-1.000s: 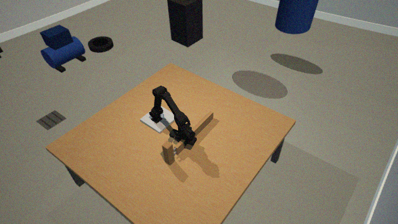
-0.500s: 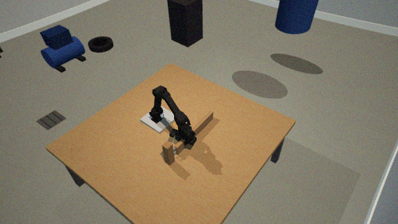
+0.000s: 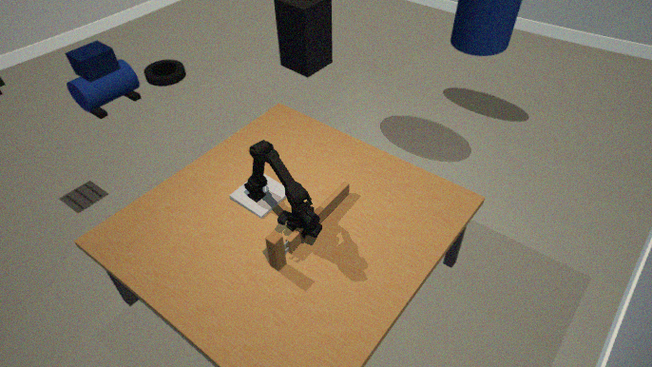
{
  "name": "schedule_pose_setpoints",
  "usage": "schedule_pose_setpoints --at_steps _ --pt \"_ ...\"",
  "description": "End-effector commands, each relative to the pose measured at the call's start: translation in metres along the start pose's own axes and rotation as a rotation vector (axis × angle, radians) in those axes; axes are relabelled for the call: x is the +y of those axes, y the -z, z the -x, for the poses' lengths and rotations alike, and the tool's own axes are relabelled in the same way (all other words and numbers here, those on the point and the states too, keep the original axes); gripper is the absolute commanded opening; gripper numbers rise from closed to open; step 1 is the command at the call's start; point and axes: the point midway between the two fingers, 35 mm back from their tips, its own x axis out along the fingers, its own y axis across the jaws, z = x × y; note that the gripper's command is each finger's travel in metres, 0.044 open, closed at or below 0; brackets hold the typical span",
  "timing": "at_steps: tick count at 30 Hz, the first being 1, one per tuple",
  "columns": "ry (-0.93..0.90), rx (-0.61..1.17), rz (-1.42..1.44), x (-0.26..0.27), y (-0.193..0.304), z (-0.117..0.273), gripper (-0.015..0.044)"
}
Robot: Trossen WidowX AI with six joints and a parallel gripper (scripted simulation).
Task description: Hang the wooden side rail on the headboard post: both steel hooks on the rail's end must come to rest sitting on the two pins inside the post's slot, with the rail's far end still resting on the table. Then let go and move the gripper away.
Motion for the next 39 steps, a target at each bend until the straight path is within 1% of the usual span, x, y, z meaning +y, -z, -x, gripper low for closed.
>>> schedule_pose_setpoints --at_steps 1,39 --pt "0.011 0.004 0.014 -0.0011 0.0002 0.0056 0.0000" --pt "0.012 0.004 0.014 -0.0010 0.0002 0.0120 0.0000"
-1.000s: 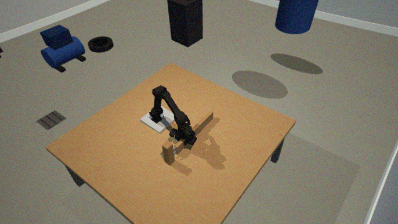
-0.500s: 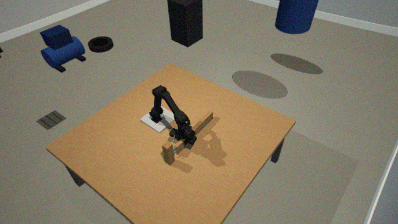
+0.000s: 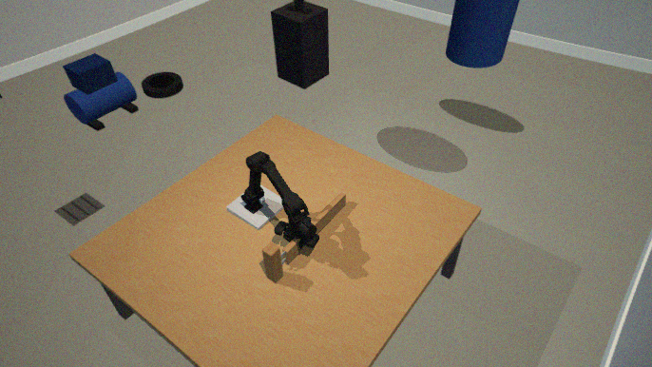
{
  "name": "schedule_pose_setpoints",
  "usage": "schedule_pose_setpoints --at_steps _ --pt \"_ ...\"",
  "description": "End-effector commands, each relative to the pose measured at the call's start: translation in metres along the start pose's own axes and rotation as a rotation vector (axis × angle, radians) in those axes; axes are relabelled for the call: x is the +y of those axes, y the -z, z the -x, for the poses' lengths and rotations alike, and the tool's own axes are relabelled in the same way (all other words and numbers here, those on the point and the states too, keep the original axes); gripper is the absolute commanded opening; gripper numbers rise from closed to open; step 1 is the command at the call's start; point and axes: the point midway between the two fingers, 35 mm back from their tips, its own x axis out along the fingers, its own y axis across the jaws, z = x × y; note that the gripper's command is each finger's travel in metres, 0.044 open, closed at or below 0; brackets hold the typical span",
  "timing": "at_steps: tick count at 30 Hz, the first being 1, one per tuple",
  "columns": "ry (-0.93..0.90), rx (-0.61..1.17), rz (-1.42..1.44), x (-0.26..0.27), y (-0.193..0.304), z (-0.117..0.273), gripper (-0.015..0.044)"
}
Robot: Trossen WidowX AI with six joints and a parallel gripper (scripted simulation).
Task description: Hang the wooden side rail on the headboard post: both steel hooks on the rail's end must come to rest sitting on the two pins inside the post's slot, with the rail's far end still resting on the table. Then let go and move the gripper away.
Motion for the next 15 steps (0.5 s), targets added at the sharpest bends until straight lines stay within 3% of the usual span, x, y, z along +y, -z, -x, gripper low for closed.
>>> schedule_pose_setpoints --at_steps 1,15 --pt "0.012 0.004 0.014 -0.0010 0.0002 0.0057 0.0000" --pt "0.012 0.004 0.014 -0.0009 0.0002 0.0078 0.0000"
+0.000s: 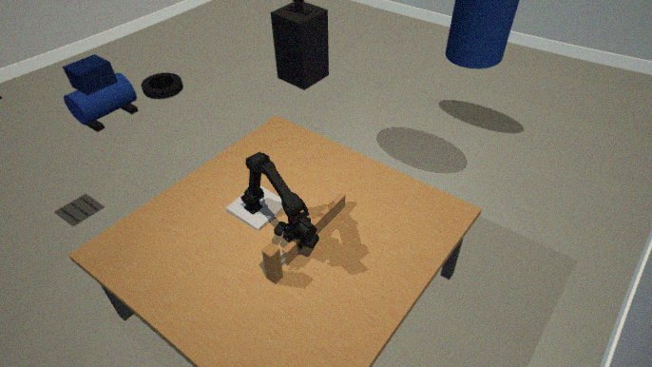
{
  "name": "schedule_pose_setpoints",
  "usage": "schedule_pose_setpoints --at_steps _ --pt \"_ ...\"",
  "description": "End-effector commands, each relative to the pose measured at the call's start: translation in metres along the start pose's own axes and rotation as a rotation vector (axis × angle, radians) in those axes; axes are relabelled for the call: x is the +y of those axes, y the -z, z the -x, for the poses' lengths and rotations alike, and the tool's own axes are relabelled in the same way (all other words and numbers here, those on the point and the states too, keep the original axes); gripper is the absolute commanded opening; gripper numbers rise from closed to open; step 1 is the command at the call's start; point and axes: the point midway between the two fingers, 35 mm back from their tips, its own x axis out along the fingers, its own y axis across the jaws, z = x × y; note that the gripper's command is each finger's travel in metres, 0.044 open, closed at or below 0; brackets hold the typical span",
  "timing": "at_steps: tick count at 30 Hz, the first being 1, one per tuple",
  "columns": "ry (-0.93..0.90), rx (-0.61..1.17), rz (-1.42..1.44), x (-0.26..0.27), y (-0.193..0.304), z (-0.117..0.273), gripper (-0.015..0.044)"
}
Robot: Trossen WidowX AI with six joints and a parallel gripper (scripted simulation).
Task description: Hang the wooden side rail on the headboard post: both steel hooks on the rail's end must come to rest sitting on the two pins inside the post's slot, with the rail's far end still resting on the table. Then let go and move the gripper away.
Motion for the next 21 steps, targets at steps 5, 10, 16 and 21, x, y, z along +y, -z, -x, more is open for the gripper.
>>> schedule_pose_setpoints --at_steps 5,10,16,21 --pt "0.011 0.004 0.014 -0.0003 0.0007 0.0047 0.0000" --pt "0.011 0.004 0.014 0.0004 0.0011 0.0041 0.0000" --pt "0.011 0.004 0.014 0.0001 0.0019 0.0035 0.0000" --pt "0.011 0.004 0.014 -0.0003 0.0025 0.0029 0.0000"
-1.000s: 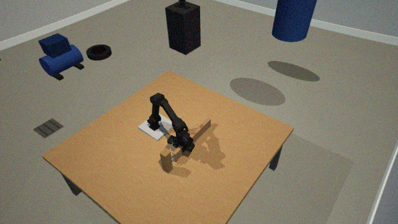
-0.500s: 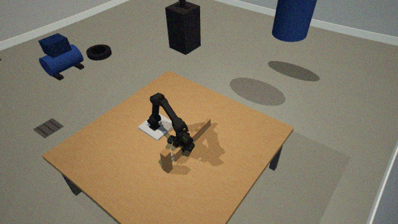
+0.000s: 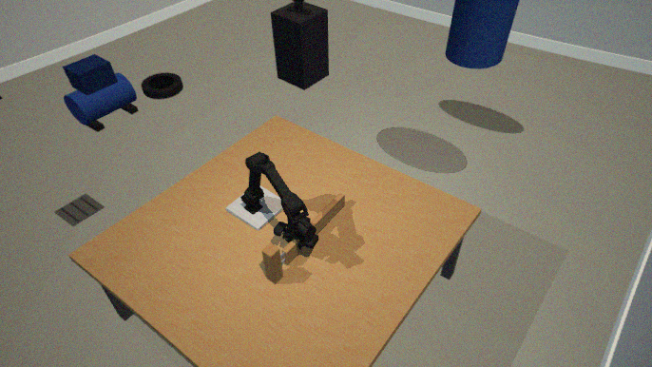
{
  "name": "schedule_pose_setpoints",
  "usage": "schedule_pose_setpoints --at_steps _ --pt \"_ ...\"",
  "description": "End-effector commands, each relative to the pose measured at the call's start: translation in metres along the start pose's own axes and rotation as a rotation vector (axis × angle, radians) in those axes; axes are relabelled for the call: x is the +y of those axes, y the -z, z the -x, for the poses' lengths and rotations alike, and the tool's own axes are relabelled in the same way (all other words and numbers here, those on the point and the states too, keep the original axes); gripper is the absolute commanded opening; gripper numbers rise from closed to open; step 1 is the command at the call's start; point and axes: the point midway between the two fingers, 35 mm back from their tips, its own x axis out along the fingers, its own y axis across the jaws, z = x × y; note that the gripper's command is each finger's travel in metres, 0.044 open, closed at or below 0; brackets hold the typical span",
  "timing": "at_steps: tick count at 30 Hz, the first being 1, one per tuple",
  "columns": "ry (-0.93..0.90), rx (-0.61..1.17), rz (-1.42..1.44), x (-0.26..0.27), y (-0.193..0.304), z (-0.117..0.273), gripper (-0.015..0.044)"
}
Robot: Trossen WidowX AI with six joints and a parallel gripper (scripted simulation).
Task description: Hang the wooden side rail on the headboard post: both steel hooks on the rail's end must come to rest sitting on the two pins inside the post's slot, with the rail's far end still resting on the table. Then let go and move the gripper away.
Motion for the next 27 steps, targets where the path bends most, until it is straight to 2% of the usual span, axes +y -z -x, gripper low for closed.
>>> schedule_pose_setpoints --at_steps 1,27 --pt "0.011 0.004 0.011 -0.0014 0.0010 0.0026 0.0000" --pt "0.011 0.004 0.011 -0.0004 0.0038 0.0019 0.0000"
